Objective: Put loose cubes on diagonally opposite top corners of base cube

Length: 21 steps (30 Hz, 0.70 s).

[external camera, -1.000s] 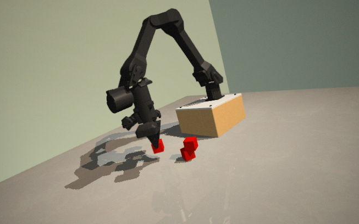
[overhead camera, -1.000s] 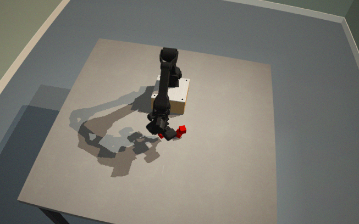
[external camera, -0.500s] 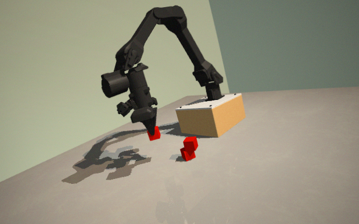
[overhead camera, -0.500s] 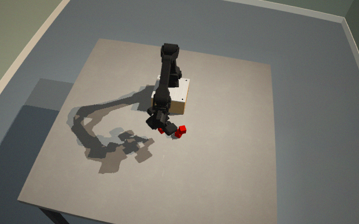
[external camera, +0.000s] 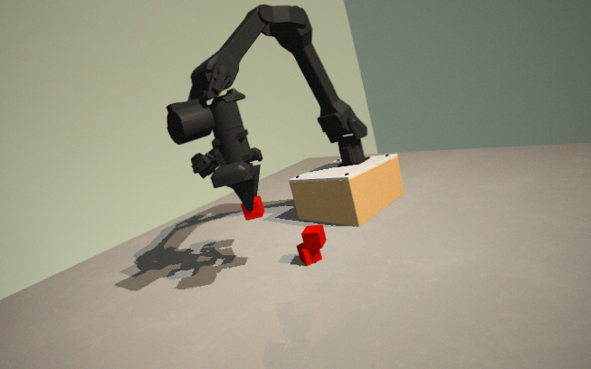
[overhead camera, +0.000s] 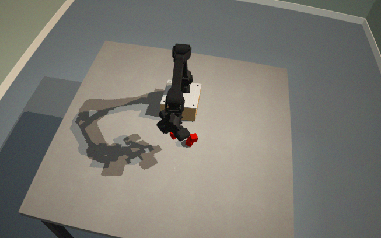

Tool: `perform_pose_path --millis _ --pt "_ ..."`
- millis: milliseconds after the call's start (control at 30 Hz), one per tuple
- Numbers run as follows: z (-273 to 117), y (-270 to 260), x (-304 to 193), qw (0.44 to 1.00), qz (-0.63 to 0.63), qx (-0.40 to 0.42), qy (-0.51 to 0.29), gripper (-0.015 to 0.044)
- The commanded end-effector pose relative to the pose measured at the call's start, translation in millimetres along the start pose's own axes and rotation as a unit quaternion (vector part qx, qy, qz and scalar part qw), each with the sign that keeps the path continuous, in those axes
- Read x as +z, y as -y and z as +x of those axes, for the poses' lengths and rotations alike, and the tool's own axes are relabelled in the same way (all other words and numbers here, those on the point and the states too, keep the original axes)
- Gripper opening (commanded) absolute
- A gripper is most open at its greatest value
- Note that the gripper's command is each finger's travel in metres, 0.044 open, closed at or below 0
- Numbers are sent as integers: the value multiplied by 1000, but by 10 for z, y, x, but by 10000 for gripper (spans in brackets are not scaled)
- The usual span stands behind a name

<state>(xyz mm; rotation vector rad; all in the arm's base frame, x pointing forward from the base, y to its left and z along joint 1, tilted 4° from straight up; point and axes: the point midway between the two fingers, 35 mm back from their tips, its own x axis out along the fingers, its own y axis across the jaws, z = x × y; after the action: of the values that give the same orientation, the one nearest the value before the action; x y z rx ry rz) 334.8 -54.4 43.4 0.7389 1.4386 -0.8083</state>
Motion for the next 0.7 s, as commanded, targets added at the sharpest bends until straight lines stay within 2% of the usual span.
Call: perform_pose_path --millis 0,667 --pt "24 -35 -132 1000 26 -1 -2 105" --pt "112 -168 -665 987 163 -2 -4 105"
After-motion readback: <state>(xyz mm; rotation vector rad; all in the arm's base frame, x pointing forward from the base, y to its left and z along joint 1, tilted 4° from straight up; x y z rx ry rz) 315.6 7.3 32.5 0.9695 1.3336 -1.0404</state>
